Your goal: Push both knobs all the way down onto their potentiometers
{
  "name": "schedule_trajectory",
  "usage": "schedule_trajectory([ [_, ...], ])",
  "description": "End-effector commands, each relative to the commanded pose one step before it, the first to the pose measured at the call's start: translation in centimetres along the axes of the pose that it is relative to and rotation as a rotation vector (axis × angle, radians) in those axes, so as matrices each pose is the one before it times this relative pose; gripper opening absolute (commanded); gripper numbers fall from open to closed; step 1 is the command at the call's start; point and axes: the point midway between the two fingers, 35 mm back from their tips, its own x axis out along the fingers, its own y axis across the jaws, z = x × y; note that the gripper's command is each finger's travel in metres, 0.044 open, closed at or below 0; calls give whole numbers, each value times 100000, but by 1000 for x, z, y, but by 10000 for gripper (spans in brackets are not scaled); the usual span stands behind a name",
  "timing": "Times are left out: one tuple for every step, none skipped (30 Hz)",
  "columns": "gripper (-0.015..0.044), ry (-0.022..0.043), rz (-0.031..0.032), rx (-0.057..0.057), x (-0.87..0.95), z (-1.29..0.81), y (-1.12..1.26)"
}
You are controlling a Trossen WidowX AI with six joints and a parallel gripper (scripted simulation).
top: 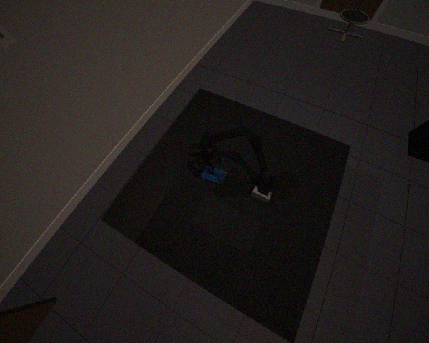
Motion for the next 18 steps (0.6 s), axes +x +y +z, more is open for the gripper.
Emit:
schedule_trajectory([
  [0,821,87,-12876,-208,-413,102],
  [0,79,51,-3480,-21,-52,23],
  [0,64,44,-2893,-18,-43,21],
  [0,38,28,-1736,-11,-25,13],
  [0,12,9,-579,-4,-8,5],
  [0,0,0,0,0,0,0],
  [0,0,0,0,0,0,0],
  [0,0,0,0,0,0,0],
  [0,-9,6,2,159,15,1],
  [0,-27,21,7,475,51,5],
  [0,-42,41,11,712,93,14],
  [0,-29,33,7,474,73,14],
  [0,-10,12,2,158,26,5],
  [0,0,0,0,0,0,0],
  [0,0,0,0,0,0,0],
  [0,0,0,0,0,0,0],
  [0,1,0,0,26,3,0],
  [0,1,1,0,49,5,0],
])
